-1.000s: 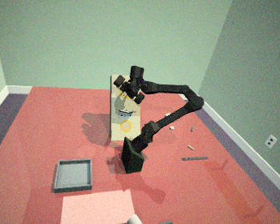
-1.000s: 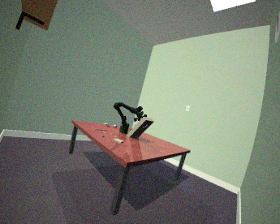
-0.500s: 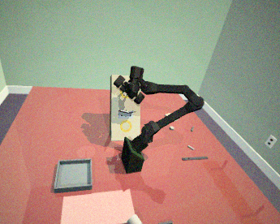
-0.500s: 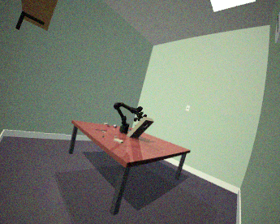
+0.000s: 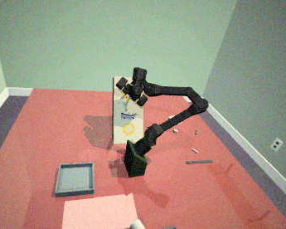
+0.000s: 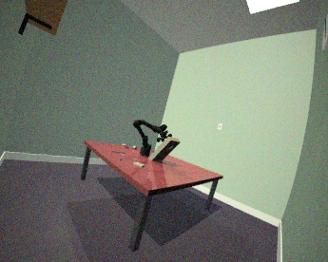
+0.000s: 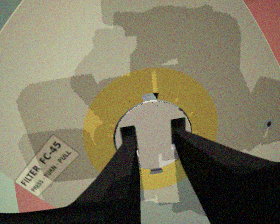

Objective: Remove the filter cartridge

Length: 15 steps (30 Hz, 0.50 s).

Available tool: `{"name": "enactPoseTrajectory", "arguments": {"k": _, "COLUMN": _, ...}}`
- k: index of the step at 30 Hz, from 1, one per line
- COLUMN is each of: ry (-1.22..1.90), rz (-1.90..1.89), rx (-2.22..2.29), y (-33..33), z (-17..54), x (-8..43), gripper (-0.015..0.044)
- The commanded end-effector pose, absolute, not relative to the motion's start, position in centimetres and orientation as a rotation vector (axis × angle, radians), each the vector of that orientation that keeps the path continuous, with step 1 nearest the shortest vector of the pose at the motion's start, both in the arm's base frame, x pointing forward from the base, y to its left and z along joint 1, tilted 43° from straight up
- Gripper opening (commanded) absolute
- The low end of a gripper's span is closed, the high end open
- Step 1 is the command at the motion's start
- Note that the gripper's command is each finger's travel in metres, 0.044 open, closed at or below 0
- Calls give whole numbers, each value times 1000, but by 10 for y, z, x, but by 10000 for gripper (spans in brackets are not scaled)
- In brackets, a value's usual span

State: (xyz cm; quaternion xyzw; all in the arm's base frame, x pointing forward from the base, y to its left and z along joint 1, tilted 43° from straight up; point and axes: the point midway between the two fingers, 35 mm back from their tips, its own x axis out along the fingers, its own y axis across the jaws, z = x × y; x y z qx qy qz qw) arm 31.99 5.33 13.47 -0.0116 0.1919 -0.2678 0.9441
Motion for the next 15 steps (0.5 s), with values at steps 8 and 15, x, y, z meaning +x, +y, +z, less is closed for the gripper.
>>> {"name": "enactPoseTrajectory", "arguments": {"k": 8, "ry": 396, "rz": -542, "rx": -28, "y": 52, "z": 133, "x": 322, "gripper": 113}}
{"name": "enactPoseTrajectory", "arguments": {"k": 15, "ry": 396, "rz": -542, "rx": -28, "y": 51, "z": 132, "x": 324, "gripper": 113}}
